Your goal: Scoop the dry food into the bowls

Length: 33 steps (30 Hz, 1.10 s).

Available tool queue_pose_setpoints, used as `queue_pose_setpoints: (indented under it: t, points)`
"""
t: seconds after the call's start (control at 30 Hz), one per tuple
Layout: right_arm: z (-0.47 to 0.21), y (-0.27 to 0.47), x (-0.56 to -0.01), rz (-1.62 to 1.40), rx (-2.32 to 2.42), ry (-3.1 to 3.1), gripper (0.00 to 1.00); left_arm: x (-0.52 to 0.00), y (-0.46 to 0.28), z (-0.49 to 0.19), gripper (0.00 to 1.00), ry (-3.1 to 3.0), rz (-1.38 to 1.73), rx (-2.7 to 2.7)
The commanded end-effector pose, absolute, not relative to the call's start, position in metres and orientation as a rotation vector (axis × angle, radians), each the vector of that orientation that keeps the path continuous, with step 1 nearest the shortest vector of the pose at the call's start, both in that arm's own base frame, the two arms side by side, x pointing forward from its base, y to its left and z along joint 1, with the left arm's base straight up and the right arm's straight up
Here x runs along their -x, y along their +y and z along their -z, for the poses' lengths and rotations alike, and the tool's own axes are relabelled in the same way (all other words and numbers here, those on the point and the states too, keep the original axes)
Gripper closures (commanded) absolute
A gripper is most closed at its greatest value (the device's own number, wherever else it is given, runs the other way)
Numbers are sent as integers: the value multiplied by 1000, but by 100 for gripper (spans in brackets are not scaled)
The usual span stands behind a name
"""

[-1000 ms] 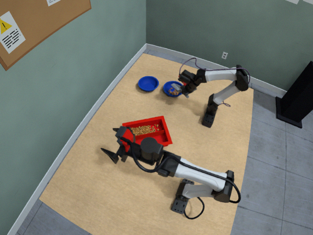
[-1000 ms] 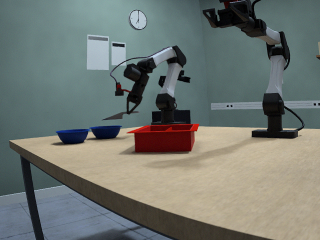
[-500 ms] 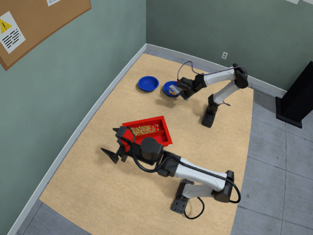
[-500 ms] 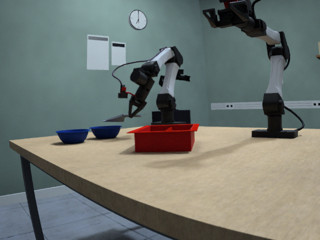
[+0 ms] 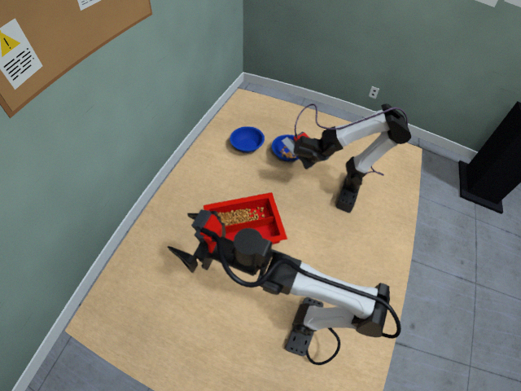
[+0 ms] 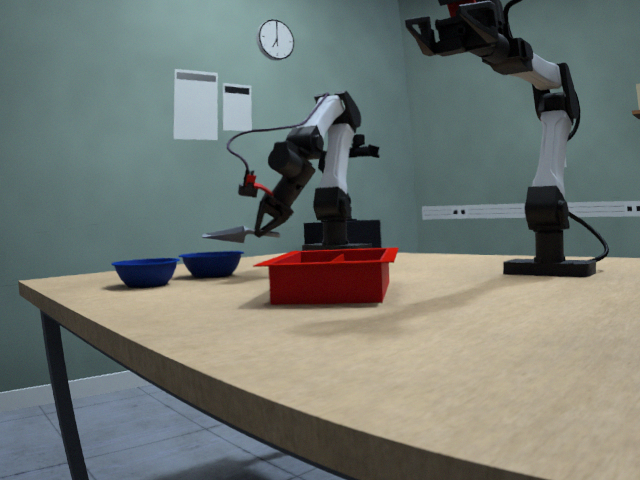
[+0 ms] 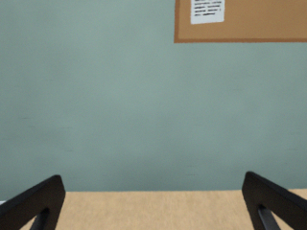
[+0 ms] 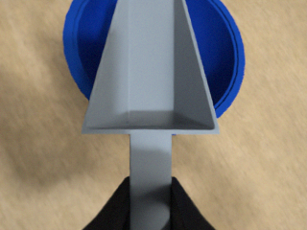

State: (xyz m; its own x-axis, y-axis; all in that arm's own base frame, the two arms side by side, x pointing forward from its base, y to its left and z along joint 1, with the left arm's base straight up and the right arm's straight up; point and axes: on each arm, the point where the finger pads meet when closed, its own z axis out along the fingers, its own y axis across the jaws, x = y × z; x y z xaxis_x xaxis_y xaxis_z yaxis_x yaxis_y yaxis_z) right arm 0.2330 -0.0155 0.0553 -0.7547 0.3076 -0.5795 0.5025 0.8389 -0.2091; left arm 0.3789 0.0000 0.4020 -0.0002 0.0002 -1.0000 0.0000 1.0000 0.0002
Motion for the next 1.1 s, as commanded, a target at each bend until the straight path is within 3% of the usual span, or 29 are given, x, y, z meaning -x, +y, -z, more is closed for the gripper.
queue_pose_setpoints:
  t: [0.0, 0.23, 1.07]
  points:
    - [-72, -18, -249, 454, -646, 2390, 100, -375, 0, -418, 0, 1531, 1, 1]
    - [-73, -16, -249, 450, -637, 2389, 100, -375, 0, -418, 0, 1531, 1, 1]
    - [-89, 106, -261, 213, 190, 2770, 100, -375, 0, -418, 0, 1531, 1, 1]
